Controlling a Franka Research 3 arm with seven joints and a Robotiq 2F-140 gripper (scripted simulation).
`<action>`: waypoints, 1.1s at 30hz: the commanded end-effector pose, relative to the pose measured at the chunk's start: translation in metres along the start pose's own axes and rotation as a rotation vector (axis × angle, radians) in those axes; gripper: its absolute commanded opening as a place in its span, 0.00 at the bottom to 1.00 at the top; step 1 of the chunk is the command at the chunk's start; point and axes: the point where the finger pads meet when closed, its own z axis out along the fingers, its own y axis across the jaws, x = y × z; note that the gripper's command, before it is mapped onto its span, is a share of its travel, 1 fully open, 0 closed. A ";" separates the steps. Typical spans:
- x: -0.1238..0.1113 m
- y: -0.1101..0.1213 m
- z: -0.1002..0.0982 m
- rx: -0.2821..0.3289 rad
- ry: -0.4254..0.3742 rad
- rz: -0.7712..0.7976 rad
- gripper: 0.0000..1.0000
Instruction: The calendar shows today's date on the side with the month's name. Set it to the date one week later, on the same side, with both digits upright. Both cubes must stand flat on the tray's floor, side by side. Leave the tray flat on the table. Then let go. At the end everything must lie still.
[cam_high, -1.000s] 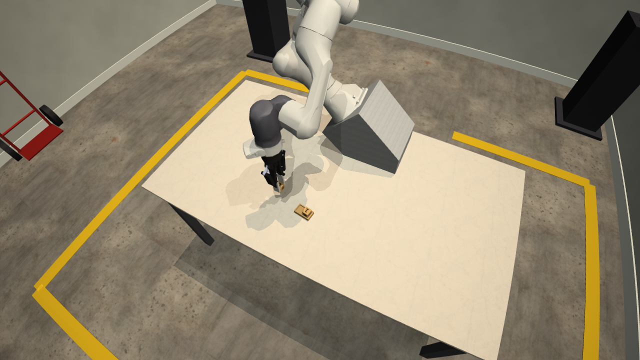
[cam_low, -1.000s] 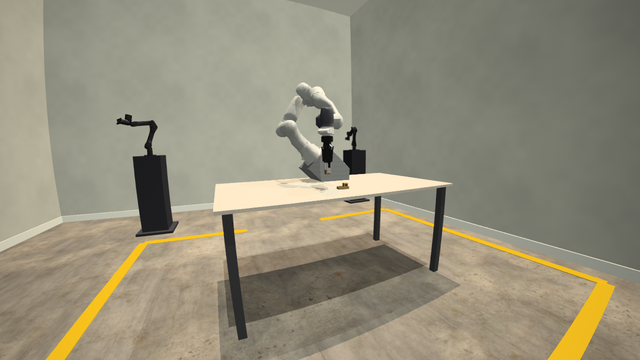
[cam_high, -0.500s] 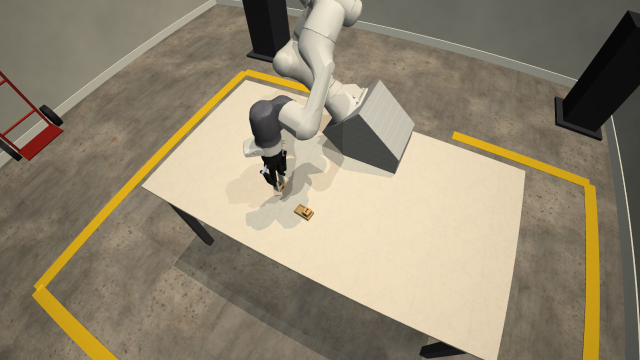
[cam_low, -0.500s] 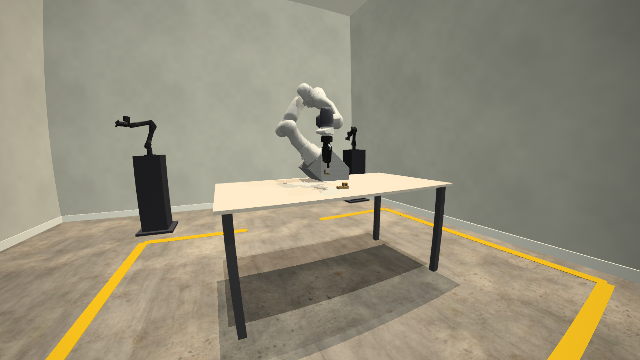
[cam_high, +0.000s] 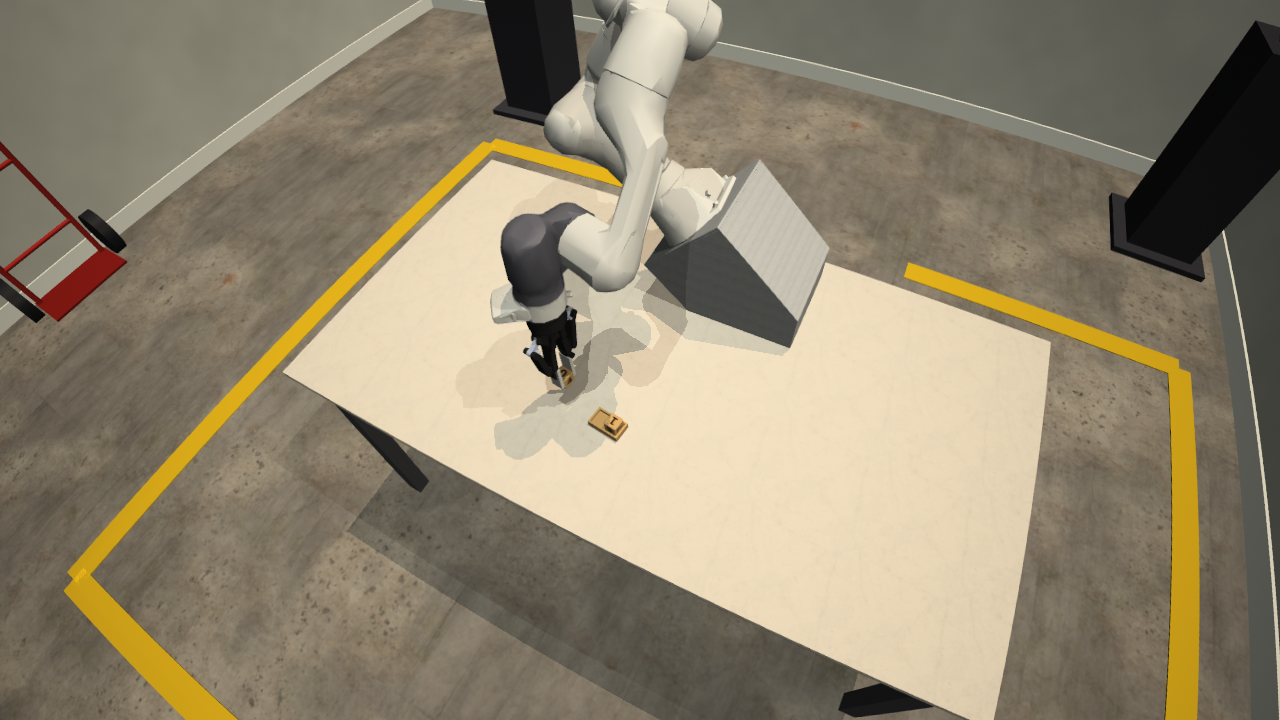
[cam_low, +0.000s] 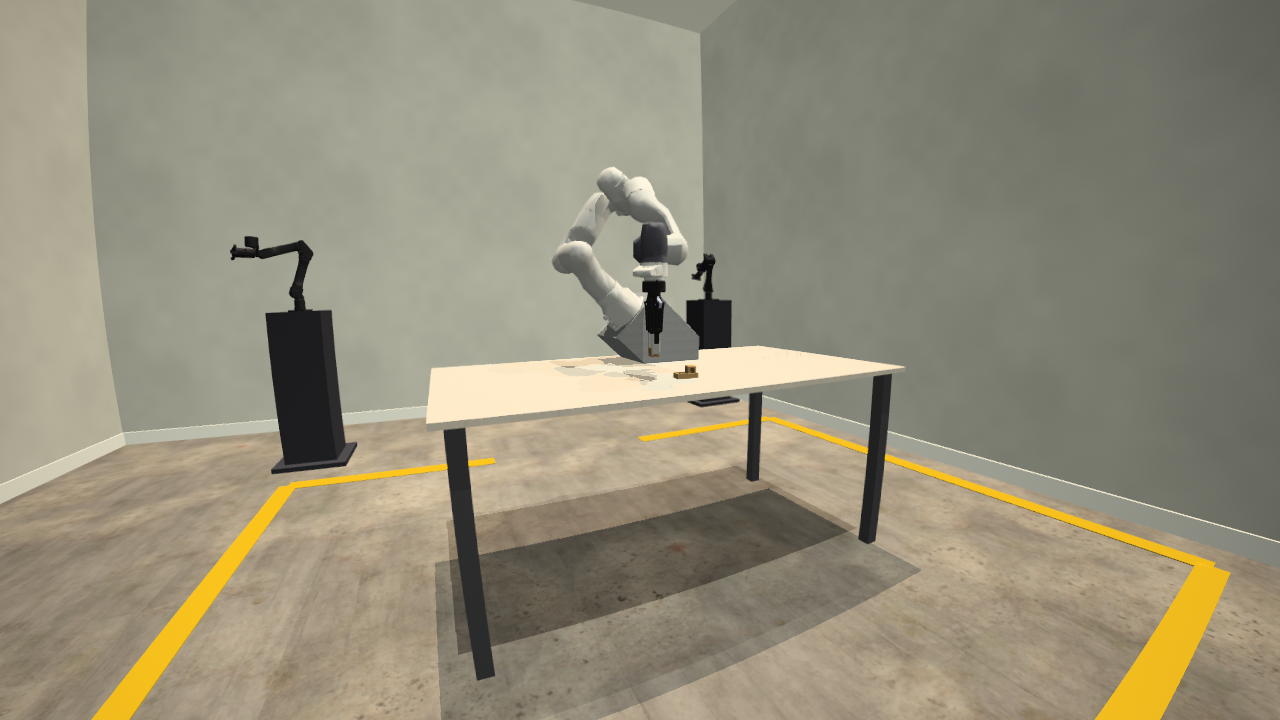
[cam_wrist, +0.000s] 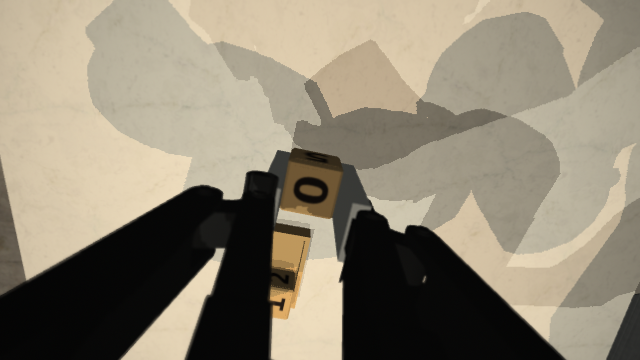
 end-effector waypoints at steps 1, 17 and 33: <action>-0.001 -0.006 0.015 0.016 -0.001 -0.004 0.16; -0.002 -0.007 0.068 0.016 -0.001 -0.004 0.16; -0.002 -0.007 0.071 0.016 -0.001 -0.004 0.16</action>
